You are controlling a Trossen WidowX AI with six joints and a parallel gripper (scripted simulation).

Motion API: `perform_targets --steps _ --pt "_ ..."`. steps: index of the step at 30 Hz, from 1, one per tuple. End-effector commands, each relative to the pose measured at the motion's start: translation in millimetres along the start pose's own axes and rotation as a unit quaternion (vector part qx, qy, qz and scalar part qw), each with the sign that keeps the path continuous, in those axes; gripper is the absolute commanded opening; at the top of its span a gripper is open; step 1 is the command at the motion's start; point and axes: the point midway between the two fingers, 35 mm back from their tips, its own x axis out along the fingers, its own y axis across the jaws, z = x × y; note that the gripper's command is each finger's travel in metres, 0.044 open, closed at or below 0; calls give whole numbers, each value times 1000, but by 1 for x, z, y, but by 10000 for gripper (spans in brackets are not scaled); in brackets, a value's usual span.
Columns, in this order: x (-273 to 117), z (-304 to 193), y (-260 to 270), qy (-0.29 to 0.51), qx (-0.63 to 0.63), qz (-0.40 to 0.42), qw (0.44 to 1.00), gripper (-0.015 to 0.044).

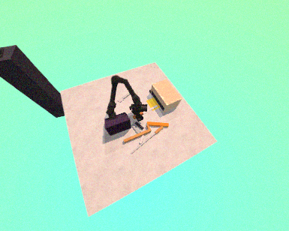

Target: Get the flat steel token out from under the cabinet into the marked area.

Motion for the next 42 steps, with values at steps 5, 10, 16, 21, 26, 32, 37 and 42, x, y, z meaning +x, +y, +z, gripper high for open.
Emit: perform_targets --steps 5,10,16,21,26,32,37,42 --pt "-2 -1 -10 1 -11 -1 1000 0" --pt "-2 -2 -16 1 -16 -1 1000 0" --pt "-3 -3 -22 2 -22 -1 1000 0" --pt "-3 -4 -28 2 -27 -1 1000 0" --pt "-3 -5 -28 3 -29 -1 1000 26" --pt "-2 -5 -27 3 -30 0 1000 184" --pt "-2 -5 -27 3 -30 0 1000 200" --pt "-2 -5 -27 2 -30 -1 1000 270"
